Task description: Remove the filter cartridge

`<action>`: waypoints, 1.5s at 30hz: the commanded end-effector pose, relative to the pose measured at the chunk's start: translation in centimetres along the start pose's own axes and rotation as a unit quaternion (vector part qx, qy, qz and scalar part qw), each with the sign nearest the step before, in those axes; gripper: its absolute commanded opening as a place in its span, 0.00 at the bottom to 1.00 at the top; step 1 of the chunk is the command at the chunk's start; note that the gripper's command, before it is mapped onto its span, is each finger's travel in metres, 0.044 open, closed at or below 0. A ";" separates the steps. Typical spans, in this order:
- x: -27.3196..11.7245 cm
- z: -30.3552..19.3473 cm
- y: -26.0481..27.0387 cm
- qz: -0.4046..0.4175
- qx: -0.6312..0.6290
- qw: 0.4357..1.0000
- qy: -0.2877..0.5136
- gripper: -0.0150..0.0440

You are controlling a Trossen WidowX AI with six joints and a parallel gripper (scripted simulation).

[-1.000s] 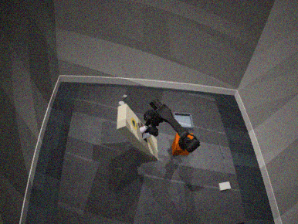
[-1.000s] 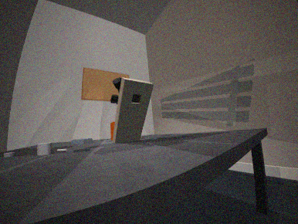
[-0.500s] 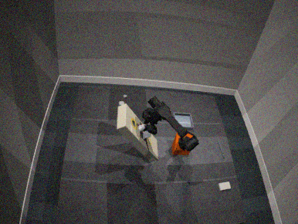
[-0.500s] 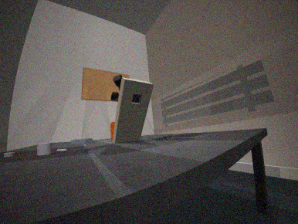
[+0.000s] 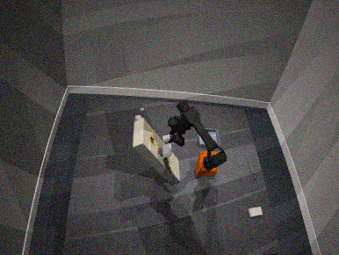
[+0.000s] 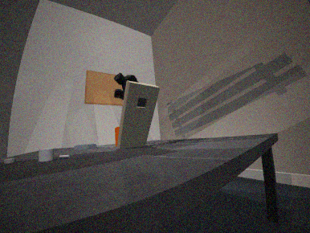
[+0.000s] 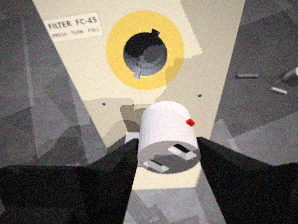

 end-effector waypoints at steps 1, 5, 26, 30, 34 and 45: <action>-2.4 0.1 0.1 -0.001 0.002 1.000 -0.005 0.25; -3.1 0.0 0.0 0.000 0.004 1.000 -0.006 0.25; -1.9 -0.2 -8.1 -0.004 -0.007 1.000 0.007 0.25; -2.2 -1.9 -10.2 -0.043 0.060 0.997 0.019 0.25; -2.6 -3.7 -12.4 -0.085 0.131 0.987 0.028 0.25; -3.6 -9.3 -17.5 -0.208 0.330 0.921 0.022 0.25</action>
Point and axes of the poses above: the point midway between the two fingers, 35 mm back from their tips, its own x axis out along the fingers, its own y axis across the jaws, z = x × y, the point moved 7 cm from there along -x, back along the fingers, and after that the axes turned 2 degrees about -x, right-handed, at the moved point
